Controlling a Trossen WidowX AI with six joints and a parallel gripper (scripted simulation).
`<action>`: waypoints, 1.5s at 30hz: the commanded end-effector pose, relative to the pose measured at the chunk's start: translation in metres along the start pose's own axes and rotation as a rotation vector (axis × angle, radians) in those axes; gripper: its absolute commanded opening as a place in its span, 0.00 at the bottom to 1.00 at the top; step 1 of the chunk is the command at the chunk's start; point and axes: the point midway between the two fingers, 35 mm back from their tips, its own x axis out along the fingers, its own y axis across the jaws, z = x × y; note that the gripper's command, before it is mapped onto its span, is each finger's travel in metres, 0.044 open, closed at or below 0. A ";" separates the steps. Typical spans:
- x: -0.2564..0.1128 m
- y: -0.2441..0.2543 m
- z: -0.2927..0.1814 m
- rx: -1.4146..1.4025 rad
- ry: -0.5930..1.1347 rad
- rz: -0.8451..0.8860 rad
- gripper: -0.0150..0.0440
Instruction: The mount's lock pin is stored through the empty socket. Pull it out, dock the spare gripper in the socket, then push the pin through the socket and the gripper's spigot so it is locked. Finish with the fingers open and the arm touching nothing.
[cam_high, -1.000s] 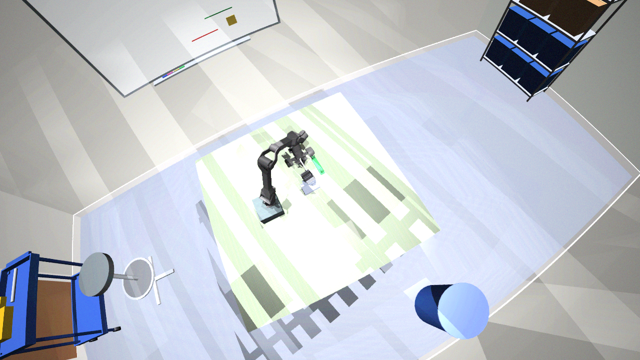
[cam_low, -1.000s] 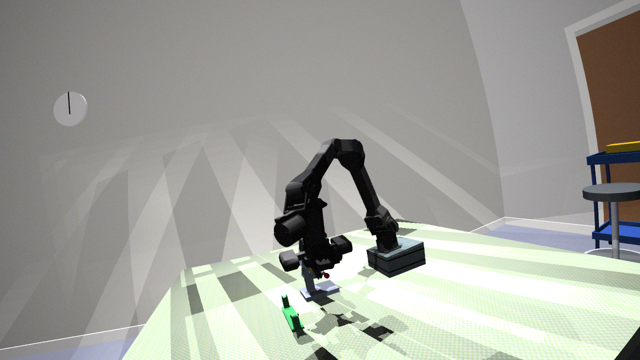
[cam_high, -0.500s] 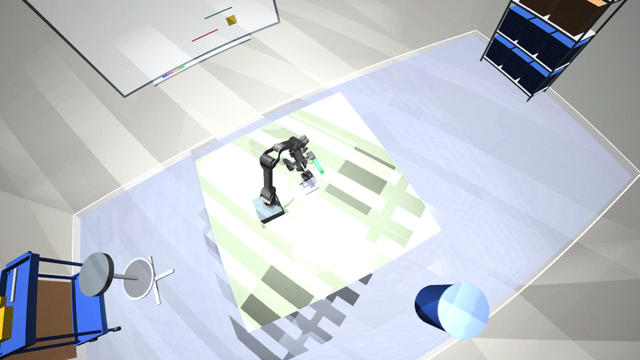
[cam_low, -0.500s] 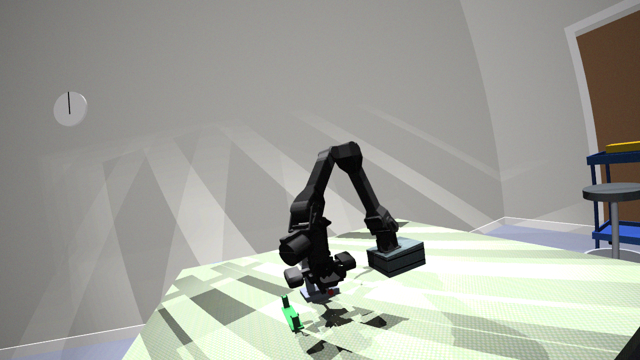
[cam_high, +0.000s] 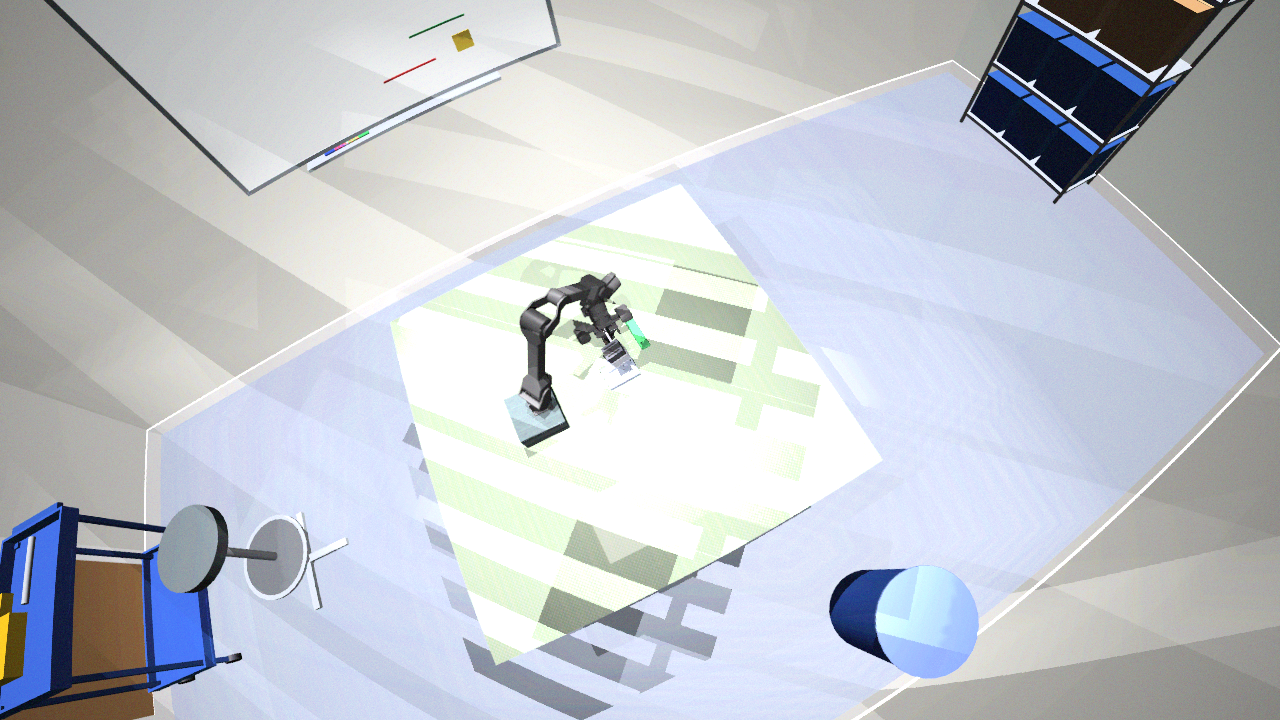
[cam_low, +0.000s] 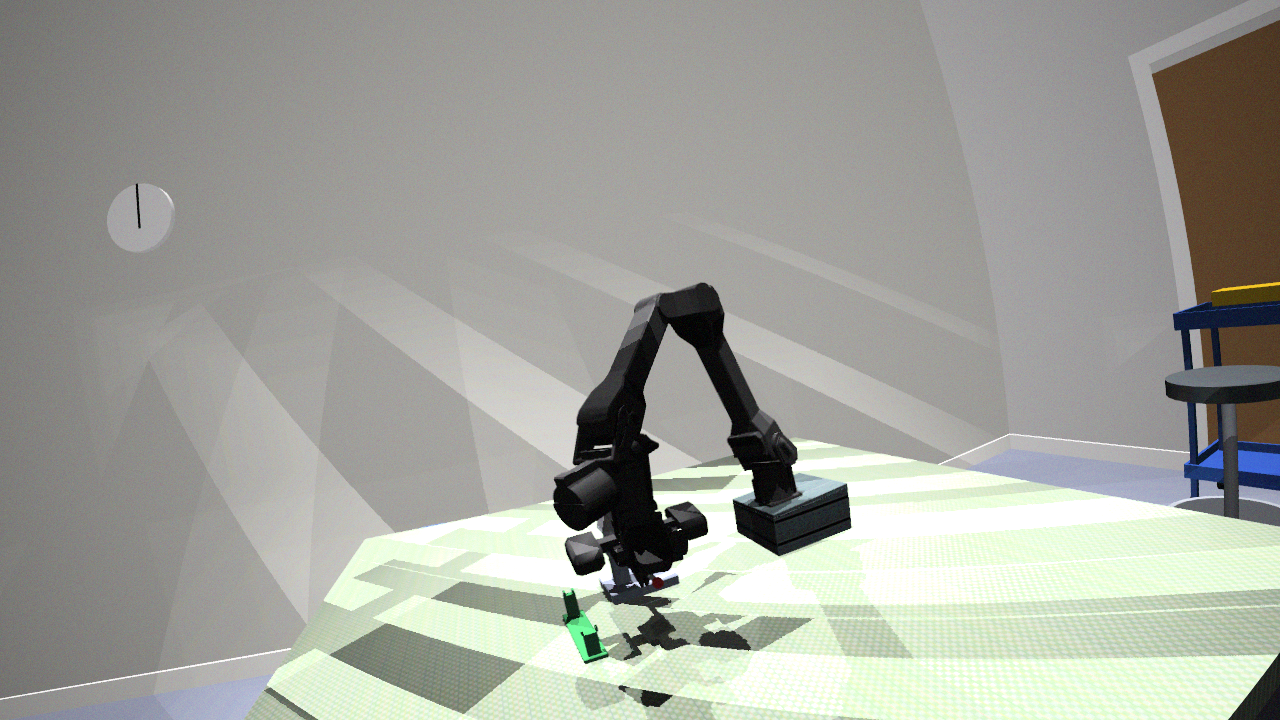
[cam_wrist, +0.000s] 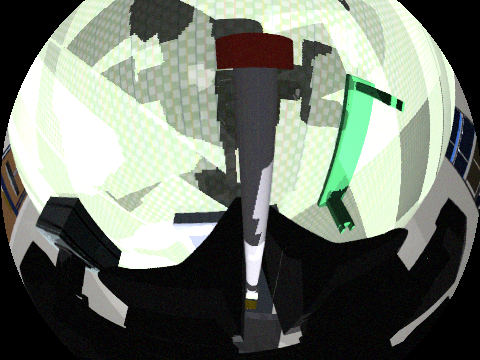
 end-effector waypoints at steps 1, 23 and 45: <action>-0.002 0.000 -0.003 -0.001 -0.006 -0.002 0.25; 0.003 -0.001 -0.020 -0.006 -0.006 0.015 0.25; 0.008 -0.001 -0.037 -0.011 -0.006 0.035 0.25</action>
